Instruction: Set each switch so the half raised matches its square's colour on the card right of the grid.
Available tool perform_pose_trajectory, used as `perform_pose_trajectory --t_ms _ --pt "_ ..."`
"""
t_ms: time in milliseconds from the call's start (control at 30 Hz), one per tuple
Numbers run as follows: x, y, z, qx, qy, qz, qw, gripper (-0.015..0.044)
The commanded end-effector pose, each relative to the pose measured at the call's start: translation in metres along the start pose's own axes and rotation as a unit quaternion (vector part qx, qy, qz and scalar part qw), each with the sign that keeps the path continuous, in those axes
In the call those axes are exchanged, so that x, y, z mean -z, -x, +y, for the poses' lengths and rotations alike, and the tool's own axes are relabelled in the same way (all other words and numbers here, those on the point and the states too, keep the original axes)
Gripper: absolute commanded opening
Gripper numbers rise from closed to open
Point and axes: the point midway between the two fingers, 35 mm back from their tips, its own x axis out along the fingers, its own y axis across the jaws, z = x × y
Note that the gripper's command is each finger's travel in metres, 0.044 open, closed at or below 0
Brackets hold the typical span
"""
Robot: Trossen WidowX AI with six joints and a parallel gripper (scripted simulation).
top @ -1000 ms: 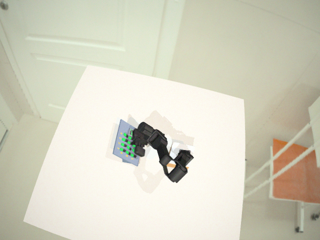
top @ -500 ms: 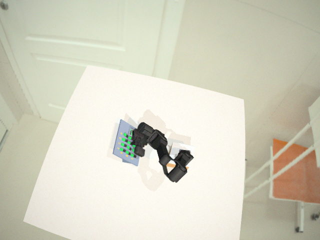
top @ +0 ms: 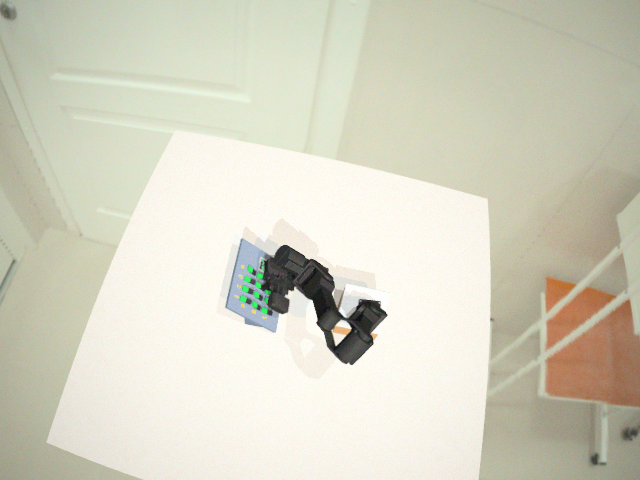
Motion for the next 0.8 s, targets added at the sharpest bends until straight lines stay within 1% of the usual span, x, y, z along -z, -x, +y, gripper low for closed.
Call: perform_pose_trajectory --t_ms 0,100,333,567,767 --pt "0.001 -0.001 -0.001 0.002 -0.002 0.0 1.0 0.0" --pt "0.0 0.005 -0.002 0.003 0.0 0.003 1.0 0.0" --pt "-0.002 0.063 -0.002 0.005 -0.002 0.014 1.0 0.0" --pt "-0.002 0.064 0.0 0.004 -0.002 0.014 1.0 0.0" --pt "0.017 0.065 0.039 0.005 -0.003 0.017 1.0 0.0"
